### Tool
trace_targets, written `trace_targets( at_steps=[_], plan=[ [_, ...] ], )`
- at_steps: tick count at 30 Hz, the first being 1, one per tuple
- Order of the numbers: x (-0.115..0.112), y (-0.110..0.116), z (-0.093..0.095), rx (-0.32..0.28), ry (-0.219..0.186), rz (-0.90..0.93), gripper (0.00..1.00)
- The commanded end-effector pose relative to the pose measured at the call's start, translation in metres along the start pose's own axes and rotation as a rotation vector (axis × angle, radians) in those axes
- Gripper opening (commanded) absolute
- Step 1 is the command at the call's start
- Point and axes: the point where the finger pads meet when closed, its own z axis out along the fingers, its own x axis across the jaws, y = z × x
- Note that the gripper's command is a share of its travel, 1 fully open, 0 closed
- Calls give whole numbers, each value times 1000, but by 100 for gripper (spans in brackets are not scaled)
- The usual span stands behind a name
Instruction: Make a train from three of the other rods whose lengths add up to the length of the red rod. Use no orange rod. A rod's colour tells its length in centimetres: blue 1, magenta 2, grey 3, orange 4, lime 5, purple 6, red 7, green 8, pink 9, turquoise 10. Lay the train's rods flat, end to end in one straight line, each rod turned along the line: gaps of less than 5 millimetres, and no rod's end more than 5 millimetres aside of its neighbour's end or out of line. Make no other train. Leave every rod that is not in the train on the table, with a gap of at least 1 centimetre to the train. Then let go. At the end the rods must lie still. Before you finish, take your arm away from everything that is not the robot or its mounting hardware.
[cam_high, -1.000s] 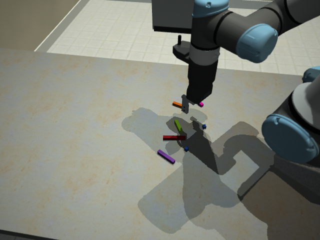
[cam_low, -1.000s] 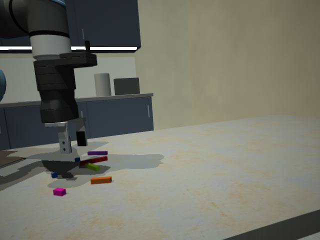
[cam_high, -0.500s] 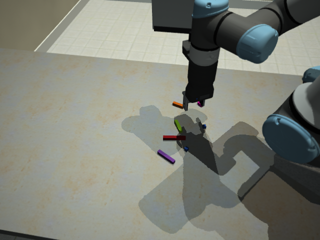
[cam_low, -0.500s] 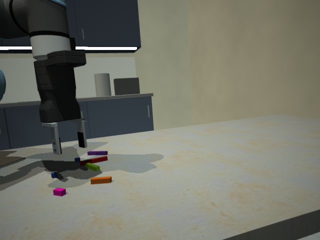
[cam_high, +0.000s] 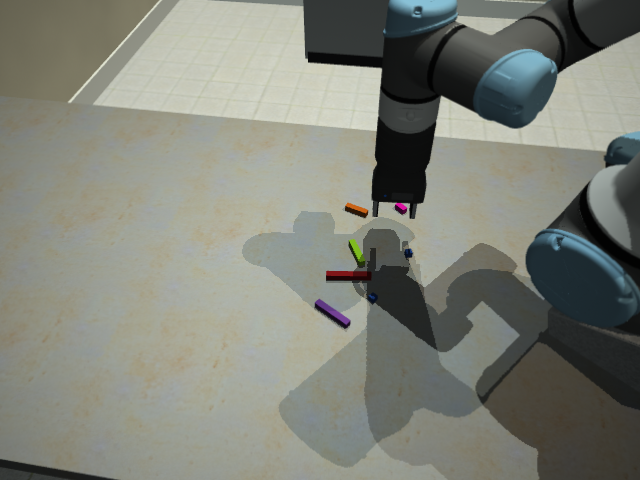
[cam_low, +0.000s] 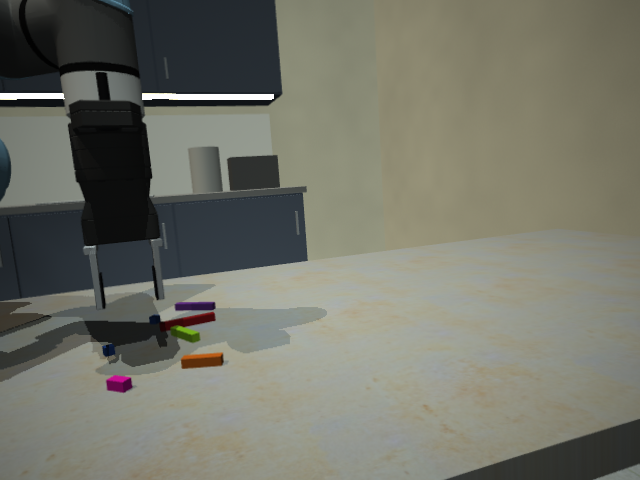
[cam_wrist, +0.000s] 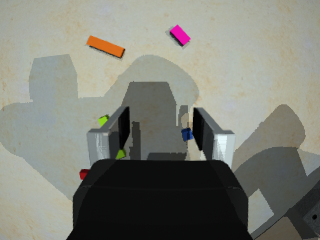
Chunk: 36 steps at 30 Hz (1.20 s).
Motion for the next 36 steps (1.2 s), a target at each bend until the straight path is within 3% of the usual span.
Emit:
trace_targets(
  at_steps=[1,22,36],
  plan=[
    [4,1,0,0,-1,167,100],
    [16,10,0,0,-1,714,100],
    [18,13,0,0,-1,851,100]
  ],
)
